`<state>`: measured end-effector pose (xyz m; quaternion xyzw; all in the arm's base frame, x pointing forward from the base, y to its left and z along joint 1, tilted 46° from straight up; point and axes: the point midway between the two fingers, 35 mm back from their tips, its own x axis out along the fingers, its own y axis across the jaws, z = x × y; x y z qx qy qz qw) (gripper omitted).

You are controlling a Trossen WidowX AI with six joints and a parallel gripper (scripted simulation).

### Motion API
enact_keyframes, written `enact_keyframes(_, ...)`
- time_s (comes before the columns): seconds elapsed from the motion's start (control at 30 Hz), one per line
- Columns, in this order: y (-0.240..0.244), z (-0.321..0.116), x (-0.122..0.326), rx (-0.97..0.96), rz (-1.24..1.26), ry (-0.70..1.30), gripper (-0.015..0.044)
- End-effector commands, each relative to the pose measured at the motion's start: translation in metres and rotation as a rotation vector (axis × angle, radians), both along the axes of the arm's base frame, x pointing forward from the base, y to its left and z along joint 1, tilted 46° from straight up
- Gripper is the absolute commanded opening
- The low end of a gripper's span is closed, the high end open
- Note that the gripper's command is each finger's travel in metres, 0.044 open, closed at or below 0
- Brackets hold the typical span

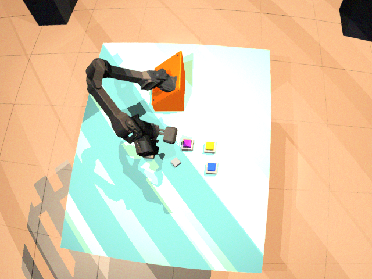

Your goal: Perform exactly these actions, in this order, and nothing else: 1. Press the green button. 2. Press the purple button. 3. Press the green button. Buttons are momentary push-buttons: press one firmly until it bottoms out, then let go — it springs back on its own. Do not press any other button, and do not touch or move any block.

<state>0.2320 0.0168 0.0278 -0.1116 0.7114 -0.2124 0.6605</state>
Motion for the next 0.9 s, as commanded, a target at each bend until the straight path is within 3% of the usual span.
enact_keyframes(0.0, -0.056, 0.043, 0.032, -0.336, 0.268, -0.104, 0.0400)
enact_keyframes(0.4, -0.056, 0.043, 0.032, -0.336, 0.268, -0.104, 0.0400)
enact_keyframes(0.6, -0.098, 0.002, 0.040, -0.338, 0.268, -0.104, 0.0243)
enact_keyframes(0.87, -0.100, 0.000, 0.040, -0.339, 0.268, -0.104, 0.0032)
